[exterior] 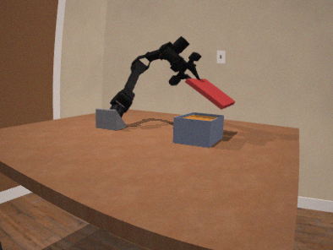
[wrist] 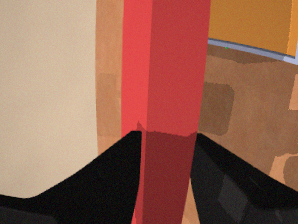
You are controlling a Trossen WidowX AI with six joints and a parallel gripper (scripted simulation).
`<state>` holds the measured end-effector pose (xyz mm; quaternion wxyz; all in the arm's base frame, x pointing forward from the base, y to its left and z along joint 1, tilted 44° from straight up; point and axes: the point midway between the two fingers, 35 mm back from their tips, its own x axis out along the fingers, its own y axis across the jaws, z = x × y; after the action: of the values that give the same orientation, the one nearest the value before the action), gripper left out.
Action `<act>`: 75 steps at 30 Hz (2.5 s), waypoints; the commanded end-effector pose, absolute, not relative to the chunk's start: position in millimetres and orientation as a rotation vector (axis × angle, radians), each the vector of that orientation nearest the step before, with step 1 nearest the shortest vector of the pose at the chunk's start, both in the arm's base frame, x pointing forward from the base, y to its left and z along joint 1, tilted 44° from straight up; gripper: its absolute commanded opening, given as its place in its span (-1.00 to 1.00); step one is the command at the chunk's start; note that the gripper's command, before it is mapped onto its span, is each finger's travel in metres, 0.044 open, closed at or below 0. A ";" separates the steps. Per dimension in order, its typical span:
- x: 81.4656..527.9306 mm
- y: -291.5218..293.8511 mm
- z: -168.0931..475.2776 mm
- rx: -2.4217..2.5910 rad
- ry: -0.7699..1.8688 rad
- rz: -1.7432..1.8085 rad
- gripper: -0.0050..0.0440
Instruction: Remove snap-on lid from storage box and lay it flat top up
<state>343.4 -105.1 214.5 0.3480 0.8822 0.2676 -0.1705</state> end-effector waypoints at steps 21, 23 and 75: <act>345.9 -72.0 254.8 2.279 0.672 -0.435 -1.00; 346.0 -69.2 257.6 2.279 0.672 -0.435 -1.00; 349.6 6.0 329.4 2.279 0.672 -0.435 -1.00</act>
<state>348.3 3.9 317.8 0.3500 0.8805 0.2689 -0.1732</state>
